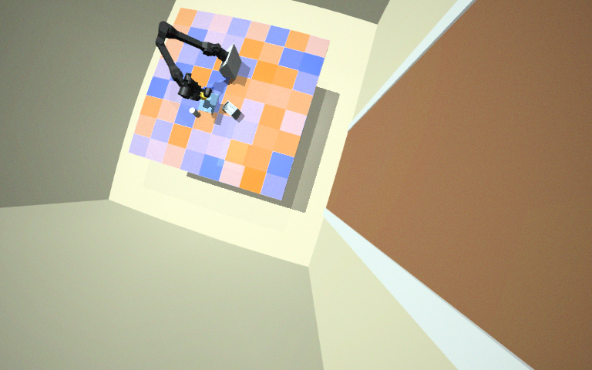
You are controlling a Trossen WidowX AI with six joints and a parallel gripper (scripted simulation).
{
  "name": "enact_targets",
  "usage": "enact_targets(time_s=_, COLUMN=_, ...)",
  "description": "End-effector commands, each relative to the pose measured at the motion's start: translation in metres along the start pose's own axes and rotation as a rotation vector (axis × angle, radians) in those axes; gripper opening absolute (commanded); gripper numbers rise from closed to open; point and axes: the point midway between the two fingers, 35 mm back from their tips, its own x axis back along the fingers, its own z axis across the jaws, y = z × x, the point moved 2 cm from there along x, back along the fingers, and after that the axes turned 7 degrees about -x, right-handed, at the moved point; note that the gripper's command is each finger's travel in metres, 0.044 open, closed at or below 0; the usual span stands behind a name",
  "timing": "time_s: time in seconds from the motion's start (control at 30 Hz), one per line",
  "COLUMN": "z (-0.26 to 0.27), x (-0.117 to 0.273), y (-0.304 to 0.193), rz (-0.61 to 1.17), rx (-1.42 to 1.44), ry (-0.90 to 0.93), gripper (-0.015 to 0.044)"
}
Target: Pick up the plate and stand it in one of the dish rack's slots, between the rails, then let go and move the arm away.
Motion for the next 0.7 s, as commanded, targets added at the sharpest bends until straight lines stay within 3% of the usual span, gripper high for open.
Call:
enact_targets(time_s=0.0, z=0.003, x=0.027, y=0.003, rz=-0.007, rx=-0.003, ry=0.008, gripper=0.0)
enact_targets(time_s=0.67, z=0.006, x=0.115, y=0.003, rz=-0.008, rx=-0.003, ry=-0.012, gripper=0.0)
